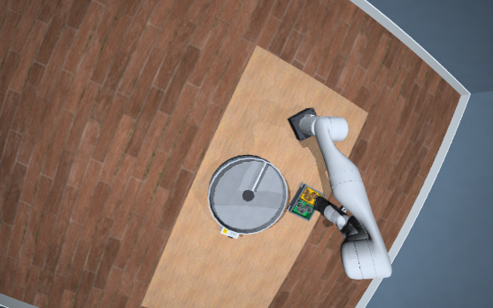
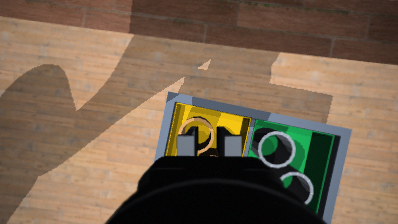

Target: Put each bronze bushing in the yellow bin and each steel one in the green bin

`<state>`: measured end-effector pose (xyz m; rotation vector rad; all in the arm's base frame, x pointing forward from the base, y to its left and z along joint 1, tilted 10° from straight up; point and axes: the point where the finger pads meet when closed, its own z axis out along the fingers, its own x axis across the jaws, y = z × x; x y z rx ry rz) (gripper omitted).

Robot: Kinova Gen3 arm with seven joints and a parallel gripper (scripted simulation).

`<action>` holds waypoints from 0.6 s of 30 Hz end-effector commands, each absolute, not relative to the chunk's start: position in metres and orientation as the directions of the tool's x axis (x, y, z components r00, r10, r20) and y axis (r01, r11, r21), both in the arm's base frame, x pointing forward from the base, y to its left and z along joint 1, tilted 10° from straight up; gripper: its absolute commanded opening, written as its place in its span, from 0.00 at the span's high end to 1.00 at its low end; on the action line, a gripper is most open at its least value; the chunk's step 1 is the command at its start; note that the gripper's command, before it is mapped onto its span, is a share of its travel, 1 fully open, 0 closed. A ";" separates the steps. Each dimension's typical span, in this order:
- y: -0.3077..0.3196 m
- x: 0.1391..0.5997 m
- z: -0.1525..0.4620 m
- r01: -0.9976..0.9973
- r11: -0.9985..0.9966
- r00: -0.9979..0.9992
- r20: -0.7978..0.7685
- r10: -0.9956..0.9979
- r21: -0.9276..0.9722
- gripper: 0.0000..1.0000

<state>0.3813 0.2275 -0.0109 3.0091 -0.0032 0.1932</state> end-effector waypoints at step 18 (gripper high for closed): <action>0.237 0.373 0.064 -0.011 -0.992 0.991 0.131 0.006 0.124 0.53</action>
